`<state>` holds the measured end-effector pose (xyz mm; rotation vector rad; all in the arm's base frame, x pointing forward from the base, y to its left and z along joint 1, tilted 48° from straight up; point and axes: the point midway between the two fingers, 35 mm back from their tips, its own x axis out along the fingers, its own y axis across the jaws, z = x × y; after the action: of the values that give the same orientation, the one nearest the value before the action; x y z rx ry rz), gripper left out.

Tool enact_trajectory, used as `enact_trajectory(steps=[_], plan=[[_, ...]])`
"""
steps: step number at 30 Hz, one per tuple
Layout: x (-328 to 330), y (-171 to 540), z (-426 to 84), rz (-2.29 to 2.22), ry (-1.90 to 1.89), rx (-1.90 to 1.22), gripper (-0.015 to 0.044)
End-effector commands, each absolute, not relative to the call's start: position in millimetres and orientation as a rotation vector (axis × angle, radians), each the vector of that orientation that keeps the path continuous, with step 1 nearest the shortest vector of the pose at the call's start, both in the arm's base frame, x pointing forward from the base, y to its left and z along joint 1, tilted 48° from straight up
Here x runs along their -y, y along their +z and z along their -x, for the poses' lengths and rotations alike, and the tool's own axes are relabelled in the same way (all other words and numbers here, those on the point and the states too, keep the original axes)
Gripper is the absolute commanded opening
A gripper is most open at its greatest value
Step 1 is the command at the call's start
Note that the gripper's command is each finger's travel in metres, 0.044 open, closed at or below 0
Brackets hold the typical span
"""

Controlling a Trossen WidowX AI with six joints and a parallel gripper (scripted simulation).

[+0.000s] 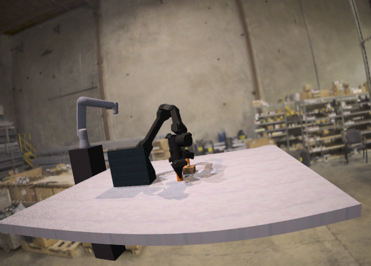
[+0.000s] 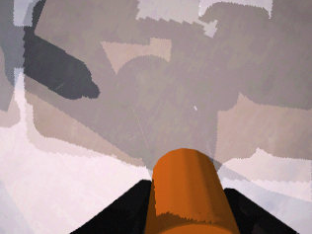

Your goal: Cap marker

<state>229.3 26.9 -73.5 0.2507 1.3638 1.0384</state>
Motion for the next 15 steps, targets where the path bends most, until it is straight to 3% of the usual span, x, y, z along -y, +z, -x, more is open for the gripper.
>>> enact_trajectory(steps=[1,15], plan=[[-21.6,-70.5,-234.7,-0.27,1.016,-1.349,0.0],[0.4,-50.6,-237.7,-0.258,1.028,-1.361,0.0]])
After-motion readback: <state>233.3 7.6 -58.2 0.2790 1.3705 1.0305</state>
